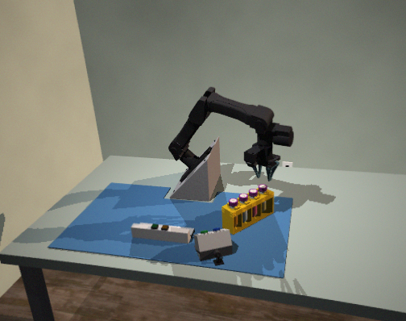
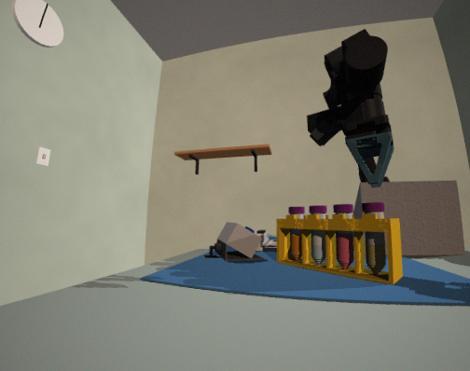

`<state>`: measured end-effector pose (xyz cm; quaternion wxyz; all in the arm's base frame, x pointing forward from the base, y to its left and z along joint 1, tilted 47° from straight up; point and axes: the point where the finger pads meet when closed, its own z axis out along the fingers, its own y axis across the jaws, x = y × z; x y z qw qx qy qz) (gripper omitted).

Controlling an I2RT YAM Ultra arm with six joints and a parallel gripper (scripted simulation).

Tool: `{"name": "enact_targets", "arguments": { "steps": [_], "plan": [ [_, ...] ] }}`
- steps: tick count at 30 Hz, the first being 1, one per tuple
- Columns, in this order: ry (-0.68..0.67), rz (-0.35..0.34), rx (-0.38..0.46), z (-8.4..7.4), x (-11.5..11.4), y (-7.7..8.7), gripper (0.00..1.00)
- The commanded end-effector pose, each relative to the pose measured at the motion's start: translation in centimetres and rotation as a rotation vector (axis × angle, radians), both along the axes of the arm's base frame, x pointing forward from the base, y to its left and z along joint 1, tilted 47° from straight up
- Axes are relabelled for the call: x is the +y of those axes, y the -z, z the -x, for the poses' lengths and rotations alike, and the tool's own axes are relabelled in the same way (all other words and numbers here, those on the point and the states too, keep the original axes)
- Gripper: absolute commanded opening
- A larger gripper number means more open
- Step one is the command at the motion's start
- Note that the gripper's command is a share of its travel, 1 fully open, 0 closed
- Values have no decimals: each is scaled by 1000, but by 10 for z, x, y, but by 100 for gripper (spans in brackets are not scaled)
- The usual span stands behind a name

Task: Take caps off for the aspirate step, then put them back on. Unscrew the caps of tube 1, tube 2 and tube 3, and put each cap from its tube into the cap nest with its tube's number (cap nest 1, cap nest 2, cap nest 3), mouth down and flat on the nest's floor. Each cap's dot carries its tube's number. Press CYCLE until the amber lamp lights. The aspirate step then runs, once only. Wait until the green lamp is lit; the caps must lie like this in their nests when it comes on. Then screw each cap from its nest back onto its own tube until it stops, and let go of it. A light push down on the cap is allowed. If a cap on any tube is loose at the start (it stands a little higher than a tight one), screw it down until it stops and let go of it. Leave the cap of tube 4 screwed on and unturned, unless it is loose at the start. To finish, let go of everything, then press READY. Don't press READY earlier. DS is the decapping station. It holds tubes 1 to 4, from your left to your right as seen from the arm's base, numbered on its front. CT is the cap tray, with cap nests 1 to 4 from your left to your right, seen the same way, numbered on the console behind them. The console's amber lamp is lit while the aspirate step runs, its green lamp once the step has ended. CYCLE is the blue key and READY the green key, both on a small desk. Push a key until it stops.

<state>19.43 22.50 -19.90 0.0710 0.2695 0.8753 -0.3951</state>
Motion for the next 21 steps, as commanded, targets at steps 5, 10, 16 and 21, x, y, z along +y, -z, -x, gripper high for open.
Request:
{"name": "enact_targets", "arguments": {
  "steps": [5,10,16,21],
  "plan": [
    [13,-14,-26,-6,7,-9,49],
    [13,-14,-26,-6,7,-9,49],
    [13,-14,-26,-7,7,-10,49],
    [13,-14,-26,-7,7,-11,49]
  ]
}}
